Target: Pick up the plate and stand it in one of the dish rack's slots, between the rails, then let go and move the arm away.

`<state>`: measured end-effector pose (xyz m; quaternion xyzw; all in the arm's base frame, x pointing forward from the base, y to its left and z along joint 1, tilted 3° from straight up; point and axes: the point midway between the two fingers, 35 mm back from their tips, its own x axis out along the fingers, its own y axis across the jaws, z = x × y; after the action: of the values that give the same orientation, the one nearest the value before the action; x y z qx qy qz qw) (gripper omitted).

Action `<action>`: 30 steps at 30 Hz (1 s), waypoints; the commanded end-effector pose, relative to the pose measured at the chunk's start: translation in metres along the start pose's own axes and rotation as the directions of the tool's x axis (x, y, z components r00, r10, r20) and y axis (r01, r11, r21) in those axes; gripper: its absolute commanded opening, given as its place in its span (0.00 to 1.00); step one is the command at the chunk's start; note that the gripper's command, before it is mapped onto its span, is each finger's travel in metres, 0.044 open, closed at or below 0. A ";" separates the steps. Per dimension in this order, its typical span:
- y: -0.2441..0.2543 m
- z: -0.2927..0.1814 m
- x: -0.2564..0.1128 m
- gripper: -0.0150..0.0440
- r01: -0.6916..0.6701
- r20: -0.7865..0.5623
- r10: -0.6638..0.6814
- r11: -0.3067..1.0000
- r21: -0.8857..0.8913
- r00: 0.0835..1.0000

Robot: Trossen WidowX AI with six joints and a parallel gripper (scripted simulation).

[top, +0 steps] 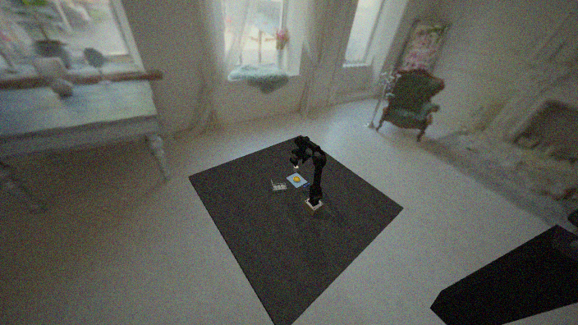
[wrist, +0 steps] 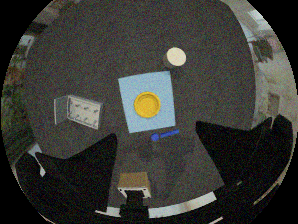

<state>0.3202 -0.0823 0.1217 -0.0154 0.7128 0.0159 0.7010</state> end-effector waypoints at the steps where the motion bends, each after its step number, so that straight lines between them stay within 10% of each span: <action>1: 0.000 0.002 0.036 0.93 -0.001 -0.018 0.001 1.000 0.006 1.000; 6: 0.002 -0.002 0.107 0.93 -0.001 -0.018 0.002 1.000 0.006 1.000; 30: 0.004 -0.010 0.134 0.93 -0.002 -0.019 0.002 1.000 0.005 1.000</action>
<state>0.3091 -0.0783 -0.0073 -0.0134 0.7180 0.0159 0.6957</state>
